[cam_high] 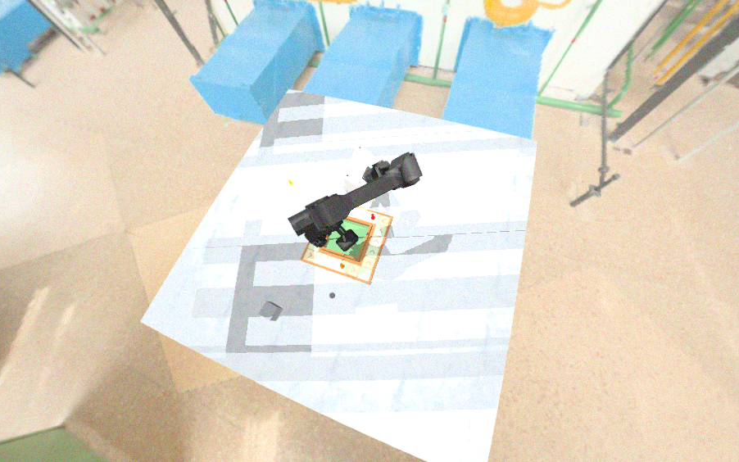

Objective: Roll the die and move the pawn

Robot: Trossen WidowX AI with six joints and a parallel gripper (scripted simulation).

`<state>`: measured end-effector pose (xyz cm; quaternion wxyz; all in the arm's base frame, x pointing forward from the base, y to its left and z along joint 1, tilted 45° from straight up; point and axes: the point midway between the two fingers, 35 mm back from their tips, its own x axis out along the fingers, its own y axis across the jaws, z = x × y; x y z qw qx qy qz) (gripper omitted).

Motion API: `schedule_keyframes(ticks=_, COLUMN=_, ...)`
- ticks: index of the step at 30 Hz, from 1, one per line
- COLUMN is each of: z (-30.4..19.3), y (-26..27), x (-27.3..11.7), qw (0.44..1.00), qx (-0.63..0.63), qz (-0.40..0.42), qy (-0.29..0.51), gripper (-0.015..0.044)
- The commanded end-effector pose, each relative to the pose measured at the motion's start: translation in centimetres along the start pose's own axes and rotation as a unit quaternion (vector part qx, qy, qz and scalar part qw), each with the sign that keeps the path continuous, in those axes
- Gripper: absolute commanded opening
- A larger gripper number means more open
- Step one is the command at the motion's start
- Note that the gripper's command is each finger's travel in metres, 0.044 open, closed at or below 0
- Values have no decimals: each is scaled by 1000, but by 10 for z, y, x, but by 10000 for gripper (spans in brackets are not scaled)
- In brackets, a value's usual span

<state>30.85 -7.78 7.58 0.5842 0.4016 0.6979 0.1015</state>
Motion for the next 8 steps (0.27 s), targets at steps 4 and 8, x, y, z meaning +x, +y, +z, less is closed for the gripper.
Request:
schedule_keyframes(ticks=4, z=-83, y=-46, x=-24, qw=988, qx=-156, qz=3, qy=10, gripper=440)
schedule_keyframes(ticks=8, z=-36, y=-25, x=-16, qw=997, qx=-73, qz=-1, qy=2, gripper=440)
